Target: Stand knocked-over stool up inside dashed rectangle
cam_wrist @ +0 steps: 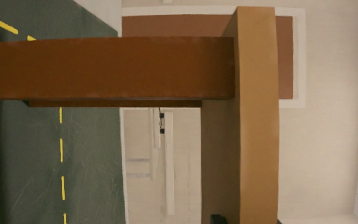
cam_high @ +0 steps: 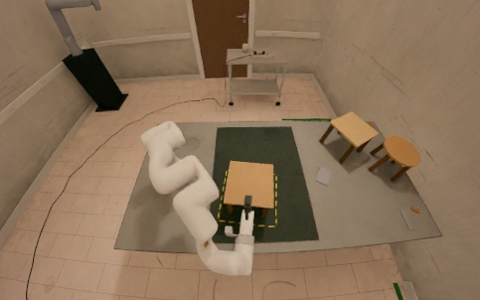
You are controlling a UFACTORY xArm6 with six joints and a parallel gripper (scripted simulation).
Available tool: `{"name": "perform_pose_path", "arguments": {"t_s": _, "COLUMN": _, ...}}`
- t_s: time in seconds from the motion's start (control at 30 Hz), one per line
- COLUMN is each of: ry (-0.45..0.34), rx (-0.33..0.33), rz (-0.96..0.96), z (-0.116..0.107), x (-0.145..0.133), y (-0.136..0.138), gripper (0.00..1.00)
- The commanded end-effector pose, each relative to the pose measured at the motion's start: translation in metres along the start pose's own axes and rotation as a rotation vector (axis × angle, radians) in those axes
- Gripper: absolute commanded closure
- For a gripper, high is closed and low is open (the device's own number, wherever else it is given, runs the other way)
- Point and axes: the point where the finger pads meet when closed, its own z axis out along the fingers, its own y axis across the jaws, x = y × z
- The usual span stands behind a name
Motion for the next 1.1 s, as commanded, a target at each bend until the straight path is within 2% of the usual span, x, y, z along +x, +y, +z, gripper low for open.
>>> {"name": "perform_pose_path", "arguments": {"t_s": 0.0, "ry": 0.0, "rx": 0.003, "rz": -0.004, "z": -0.0007, "x": -0.0006, "y": 0.0018, "gripper": 0.79}}
{"name": "perform_pose_path", "arguments": {"t_s": 0.2, "ry": 0.0, "rx": 0.003, "rz": -0.004, "z": -0.0007, "x": -0.0006, "y": 0.0018, "gripper": 0.79}}
{"name": "perform_pose_path", "arguments": {"t_s": 0.23, "ry": 0.0, "rx": 0.003, "rz": -0.004, "z": -0.0007, "x": -0.0006, "y": 0.0018, "gripper": 0.55}}
{"name": "perform_pose_path", "arguments": {"t_s": 1.07, "ry": 0.0, "rx": 0.003, "rz": -0.004, "z": -0.0007, "x": -0.0006, "y": 0.0018, "gripper": 0.55}}
